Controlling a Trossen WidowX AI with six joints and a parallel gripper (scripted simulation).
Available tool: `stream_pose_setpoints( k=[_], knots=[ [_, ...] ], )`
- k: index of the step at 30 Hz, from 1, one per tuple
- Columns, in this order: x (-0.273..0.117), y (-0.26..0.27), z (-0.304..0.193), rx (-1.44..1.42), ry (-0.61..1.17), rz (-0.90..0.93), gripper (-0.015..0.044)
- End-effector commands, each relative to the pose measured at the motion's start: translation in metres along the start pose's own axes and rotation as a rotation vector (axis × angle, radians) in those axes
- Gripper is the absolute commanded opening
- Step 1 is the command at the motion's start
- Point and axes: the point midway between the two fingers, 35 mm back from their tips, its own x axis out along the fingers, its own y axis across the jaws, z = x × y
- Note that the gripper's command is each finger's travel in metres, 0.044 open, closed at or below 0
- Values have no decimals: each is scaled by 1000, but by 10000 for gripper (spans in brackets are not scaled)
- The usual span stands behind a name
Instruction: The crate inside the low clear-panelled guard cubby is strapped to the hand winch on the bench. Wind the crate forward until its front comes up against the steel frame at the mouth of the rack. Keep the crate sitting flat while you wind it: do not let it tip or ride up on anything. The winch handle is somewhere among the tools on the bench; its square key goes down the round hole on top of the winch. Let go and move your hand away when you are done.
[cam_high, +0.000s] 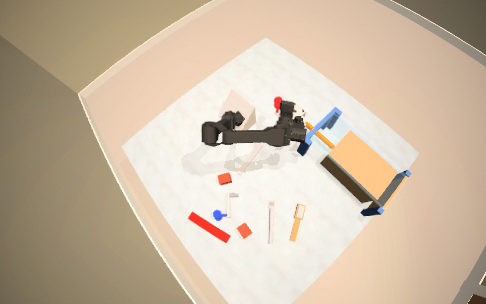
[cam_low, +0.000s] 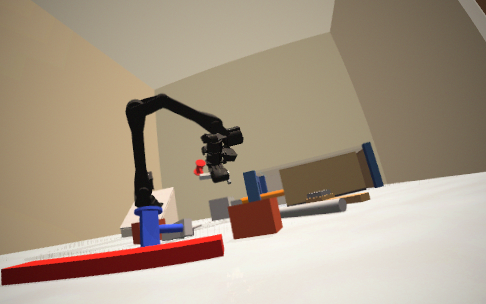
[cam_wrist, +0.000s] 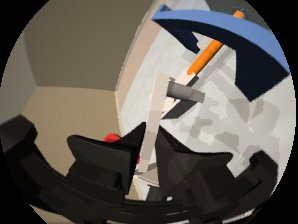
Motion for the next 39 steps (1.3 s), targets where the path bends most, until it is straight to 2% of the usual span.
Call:
stream_pose_setpoints(
  k=[1, 29, 39],
  knots=[
    [-2, 3, 1, -11, -16, 79, 0],
    [-1, 2, 0, -8, -62, 548, 0],
    [-1, 2, 0, -8, -64, 560, 0]
  ],
)
